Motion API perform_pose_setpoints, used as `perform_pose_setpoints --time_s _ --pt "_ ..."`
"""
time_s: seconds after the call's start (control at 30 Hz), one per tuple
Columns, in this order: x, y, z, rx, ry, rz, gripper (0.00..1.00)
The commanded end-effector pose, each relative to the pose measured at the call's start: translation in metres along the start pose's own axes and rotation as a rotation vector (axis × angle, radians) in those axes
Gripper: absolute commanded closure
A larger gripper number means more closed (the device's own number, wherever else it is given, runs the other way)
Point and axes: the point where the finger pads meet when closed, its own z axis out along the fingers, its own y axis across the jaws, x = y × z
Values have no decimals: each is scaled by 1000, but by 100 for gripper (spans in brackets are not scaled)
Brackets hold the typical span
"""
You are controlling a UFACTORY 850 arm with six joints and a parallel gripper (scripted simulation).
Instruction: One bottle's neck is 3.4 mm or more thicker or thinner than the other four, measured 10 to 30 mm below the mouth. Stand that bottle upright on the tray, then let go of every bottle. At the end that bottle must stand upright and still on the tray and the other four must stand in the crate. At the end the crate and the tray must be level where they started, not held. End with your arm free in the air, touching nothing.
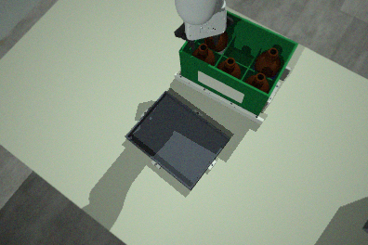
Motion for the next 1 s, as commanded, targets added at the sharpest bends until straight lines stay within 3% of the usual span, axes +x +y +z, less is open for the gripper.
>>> perform_pose_setpoints --time_s 0.0,0.97 --pt "1 0 0 1 1 0 35" --pt "1 0 23 1 1 0 35"
